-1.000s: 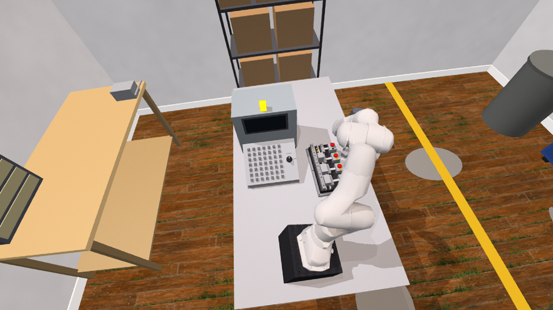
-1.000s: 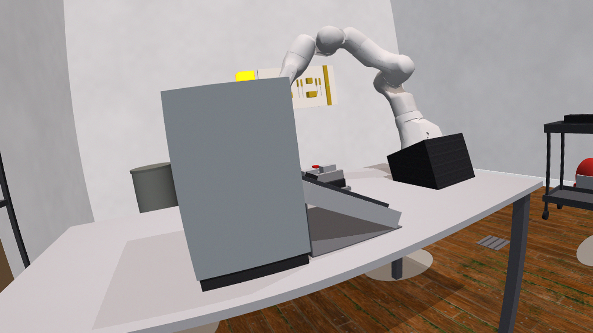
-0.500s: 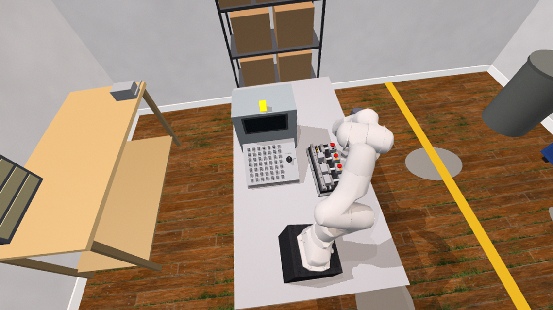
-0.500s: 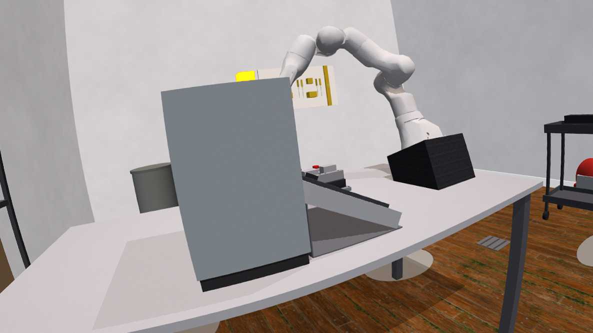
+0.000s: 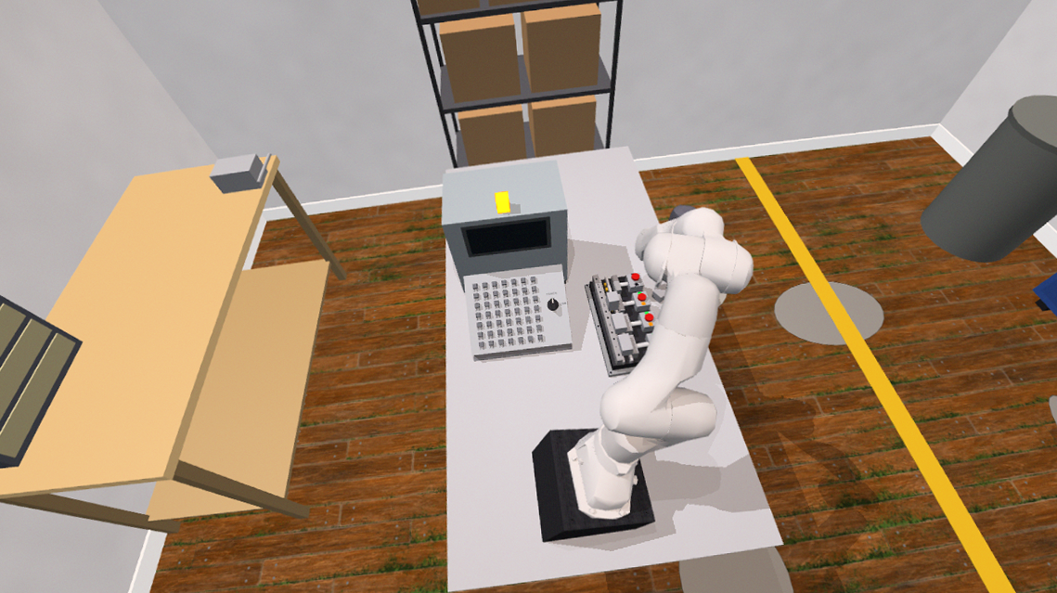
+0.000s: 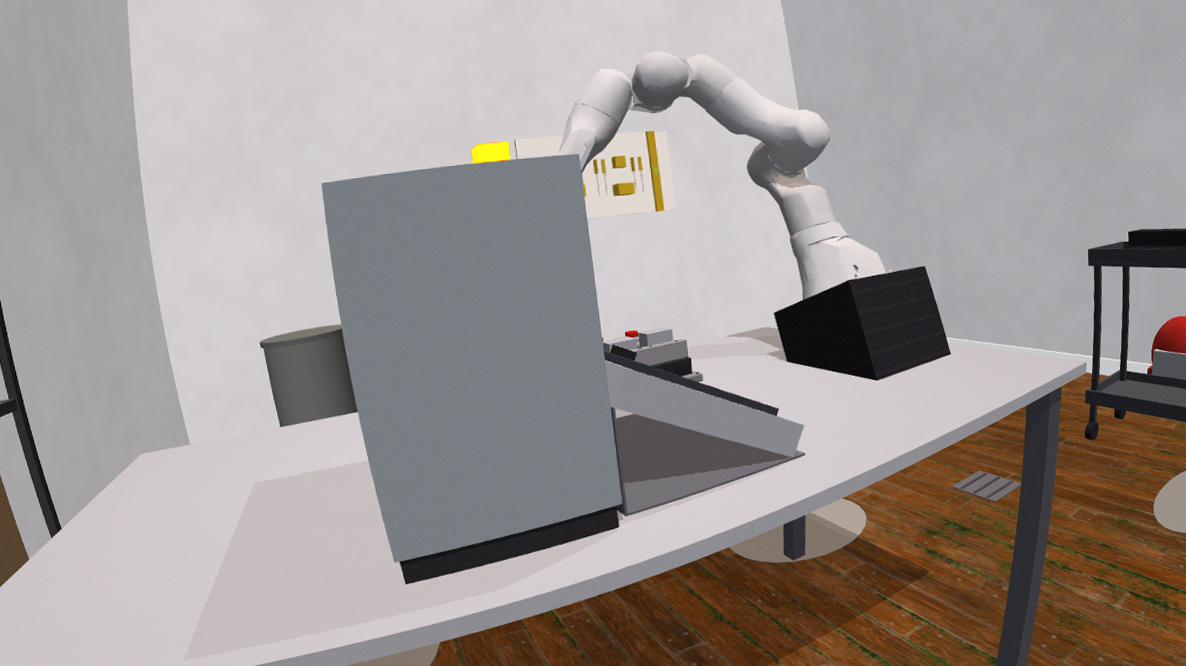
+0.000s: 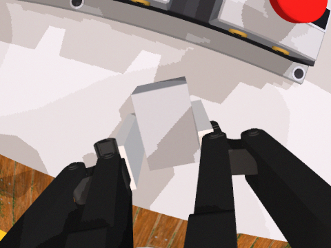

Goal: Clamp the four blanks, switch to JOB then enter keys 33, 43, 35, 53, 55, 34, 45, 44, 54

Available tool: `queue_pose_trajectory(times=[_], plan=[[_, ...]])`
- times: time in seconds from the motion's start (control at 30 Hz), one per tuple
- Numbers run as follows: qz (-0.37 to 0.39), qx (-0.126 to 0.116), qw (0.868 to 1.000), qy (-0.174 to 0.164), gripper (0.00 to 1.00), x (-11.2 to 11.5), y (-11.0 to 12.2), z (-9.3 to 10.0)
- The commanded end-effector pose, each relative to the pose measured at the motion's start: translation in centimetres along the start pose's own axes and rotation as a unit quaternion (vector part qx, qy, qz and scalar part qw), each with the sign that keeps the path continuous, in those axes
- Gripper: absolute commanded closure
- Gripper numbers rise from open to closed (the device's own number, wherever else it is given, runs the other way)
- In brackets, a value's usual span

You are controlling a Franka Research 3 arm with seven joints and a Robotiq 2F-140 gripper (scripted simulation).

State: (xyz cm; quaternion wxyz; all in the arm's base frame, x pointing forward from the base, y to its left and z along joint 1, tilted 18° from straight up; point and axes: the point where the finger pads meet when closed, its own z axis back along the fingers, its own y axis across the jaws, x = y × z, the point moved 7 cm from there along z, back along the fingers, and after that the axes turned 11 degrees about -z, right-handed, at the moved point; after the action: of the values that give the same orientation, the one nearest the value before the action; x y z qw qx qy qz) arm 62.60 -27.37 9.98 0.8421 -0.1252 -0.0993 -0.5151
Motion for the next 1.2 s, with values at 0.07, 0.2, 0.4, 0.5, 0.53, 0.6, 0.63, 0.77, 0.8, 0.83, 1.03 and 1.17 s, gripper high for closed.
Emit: queue_pose_trajectory(times=[0.07, 0.2, 0.4, 0.5, 0.53, 0.6, 0.63, 0.77, 0.8, 0.83, 1.03, 1.17], plan=[[0.001, 0.001, 1.000, -0.001, 1.00, 0.1, 0.1, 1.2], [0.001, 0.001, 1.000, -0.001, 1.00, 0.1, 0.1, 2.8], [0.001, 0.001, 1.000, -0.001, 1.00, 0.0, 0.1, 6.3], [0.001, 0.001, 1.000, -0.001, 1.00, 0.0, 0.1, 7.6], [0.001, 0.001, 1.000, -0.001, 1.00, 0.0, 0.1, 7.6], [0.001, 0.001, 1.000, -0.001, 1.00, 0.0, 0.1, 9.0], [0.001, 0.001, 1.000, -0.001, 1.00, 0.0, 0.1, 9.7], [0.001, 0.001, 1.000, -0.001, 1.00, 0.0, 0.1, 12.3], [0.001, 0.001, 1.000, -0.001, 1.00, 0.0, 0.1, 12.8], [0.001, 0.001, 1.000, -0.001, 1.00, 0.0, 0.1, 13.4], [0.001, 0.001, 1.000, -0.001, 1.00, 0.0, 0.1, 15.8], [0.001, 0.001, 1.000, -0.001, 1.00, 0.0, 0.1, 16.2]])
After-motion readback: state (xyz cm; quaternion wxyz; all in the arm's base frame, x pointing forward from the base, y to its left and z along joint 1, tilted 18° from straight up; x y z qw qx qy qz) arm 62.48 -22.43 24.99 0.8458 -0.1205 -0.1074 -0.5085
